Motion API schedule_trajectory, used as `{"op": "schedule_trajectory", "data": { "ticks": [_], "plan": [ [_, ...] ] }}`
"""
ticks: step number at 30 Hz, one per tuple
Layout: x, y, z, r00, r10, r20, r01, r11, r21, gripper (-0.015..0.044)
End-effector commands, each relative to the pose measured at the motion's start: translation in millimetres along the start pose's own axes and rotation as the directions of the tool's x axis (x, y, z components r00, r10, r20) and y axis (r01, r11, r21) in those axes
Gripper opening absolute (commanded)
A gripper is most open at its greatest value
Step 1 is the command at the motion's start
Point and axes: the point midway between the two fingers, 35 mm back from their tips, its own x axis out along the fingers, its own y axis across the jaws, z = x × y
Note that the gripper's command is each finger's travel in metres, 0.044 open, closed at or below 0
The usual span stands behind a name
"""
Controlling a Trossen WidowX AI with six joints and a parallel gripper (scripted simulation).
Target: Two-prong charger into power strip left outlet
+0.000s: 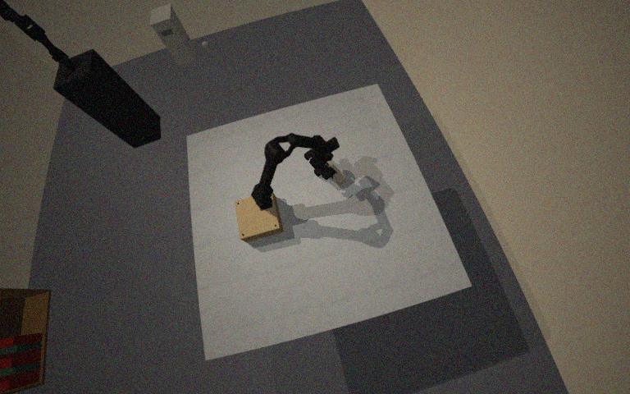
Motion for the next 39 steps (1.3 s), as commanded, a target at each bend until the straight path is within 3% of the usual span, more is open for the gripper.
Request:
{"op": "schedule_trajectory", "data": {
  "ticks": [1, 38, 39],
  "plan": [
    [-3, 1, 12, 0.999, 0.004, 0.035, -0.004, 1.000, 0.001, 0.0000],
    [0, 0, 6, 1.000, 0.001, -0.006, -0.001, 1.000, 0.001, 0.0000],
    [0, 0, 6, 1.000, 0.001, -0.006, -0.001, 1.000, 0.001, 0.0026]
  ]
}}
